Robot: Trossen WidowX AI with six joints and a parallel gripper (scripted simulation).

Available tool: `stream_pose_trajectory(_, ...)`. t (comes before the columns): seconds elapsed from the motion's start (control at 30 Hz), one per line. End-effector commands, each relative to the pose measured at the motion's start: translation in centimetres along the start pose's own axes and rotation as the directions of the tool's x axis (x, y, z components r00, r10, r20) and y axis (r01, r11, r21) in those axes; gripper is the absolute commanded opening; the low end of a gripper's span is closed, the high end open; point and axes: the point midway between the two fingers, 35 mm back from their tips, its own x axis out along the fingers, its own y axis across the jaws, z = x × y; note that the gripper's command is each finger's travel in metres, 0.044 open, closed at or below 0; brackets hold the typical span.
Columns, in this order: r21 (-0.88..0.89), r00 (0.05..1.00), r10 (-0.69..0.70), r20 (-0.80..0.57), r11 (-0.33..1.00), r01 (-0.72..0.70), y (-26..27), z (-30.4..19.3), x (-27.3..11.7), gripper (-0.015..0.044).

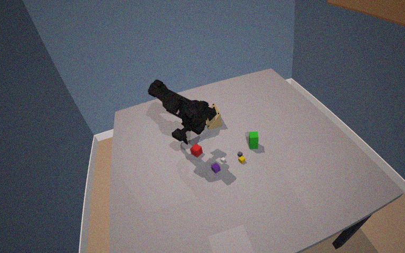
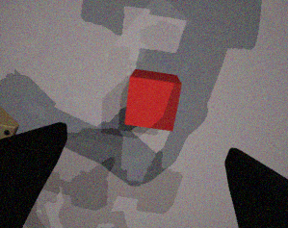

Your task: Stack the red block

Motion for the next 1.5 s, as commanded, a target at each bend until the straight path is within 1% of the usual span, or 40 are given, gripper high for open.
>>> stream_pose_trajectory(0.0, -0.009, 1.000, -0.005, -0.005, 1.000, 0.005, 0.0, 0.0, 1.6, 0.0440)
stream_pose_trajectory(0.2, -0.007, 1.000, -0.010, -0.007, 1.000, 0.010, -0.1, -0.2, 5.0, 0.0440)
stream_pose_trajectory(0.5, -0.007, 1.000, -0.009, -0.007, 1.000, 0.009, -0.1, -0.1, 5.5, 0.0440)
stream_pose_trajectory(1.47, -0.007, 1.000, -0.012, -0.008, 1.000, 0.012, -0.2, -0.2, 10.1, 0.0440)
